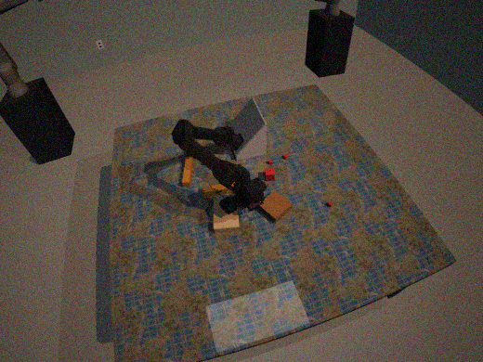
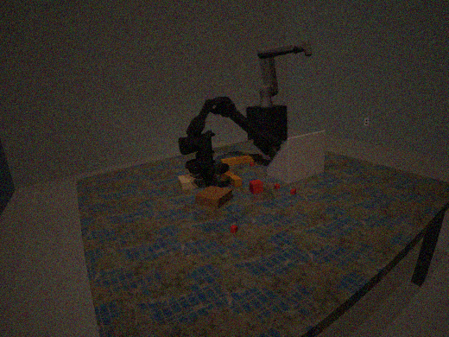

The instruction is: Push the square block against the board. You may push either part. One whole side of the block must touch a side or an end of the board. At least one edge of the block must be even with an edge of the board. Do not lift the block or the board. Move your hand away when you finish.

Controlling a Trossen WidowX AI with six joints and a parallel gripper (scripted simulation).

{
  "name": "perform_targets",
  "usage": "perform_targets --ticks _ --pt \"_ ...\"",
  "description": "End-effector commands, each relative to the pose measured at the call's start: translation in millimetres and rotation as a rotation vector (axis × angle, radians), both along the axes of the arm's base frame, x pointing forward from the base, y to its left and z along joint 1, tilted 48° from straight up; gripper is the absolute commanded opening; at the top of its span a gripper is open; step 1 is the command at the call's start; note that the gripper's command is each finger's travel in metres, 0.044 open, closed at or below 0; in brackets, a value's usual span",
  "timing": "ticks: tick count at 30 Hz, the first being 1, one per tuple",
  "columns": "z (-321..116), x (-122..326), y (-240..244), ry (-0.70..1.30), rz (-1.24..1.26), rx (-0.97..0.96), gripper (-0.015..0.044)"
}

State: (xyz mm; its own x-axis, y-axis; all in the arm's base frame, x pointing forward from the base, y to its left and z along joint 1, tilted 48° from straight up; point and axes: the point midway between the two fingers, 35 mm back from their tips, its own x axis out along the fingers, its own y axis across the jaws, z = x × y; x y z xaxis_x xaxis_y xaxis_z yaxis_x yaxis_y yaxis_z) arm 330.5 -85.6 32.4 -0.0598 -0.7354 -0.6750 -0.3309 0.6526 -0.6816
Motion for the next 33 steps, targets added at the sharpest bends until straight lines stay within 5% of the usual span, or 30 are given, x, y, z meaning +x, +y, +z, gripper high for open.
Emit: perform_targets --ticks 1,19,24,33 --pt "-5 6 1 0.011 -0.001 -0.005 0.0000" --pt "-15 30 6 0.010 -0.001 -0.004 0.0000" --pt "22 31 42 0.009 -0.001 -0.002 0.0000" --pt "16 35 48 -0.033 -0.020 -0.006 0.0000"
